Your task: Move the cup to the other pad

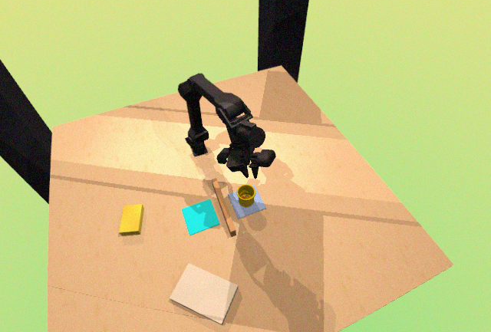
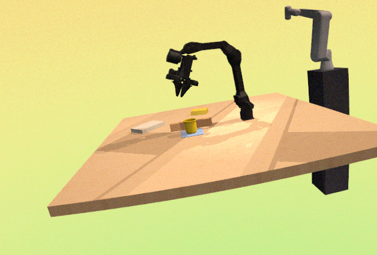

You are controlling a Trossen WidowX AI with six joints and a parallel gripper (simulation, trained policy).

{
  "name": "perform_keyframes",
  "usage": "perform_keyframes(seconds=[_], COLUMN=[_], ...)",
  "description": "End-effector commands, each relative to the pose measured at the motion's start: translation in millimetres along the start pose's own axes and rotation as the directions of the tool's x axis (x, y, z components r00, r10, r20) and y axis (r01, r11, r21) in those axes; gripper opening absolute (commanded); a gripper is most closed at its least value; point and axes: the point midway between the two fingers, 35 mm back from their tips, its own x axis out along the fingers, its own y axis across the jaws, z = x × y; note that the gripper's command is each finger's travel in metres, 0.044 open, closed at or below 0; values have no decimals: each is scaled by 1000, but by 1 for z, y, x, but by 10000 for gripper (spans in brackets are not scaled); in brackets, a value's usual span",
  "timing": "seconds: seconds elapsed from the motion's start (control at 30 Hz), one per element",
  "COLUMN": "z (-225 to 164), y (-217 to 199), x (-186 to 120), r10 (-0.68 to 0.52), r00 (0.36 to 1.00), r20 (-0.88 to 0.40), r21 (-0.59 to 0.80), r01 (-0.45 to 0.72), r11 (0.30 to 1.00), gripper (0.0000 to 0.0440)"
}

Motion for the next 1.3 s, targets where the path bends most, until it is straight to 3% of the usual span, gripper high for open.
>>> perform_keyframes(seconds=[0.0, 0.67, 1.27], z=[-1, -18, -32], y=[-5, -48, -79], x=[7, 53, 102], r10=[-50, -350, -478], r00=[999, 927, 863], r20=[-17, -133, -163], r21=[16, 41, 67], r01=[51, 358, 493], r11=[999, 933, 868], gripper=[141, 152, 176])
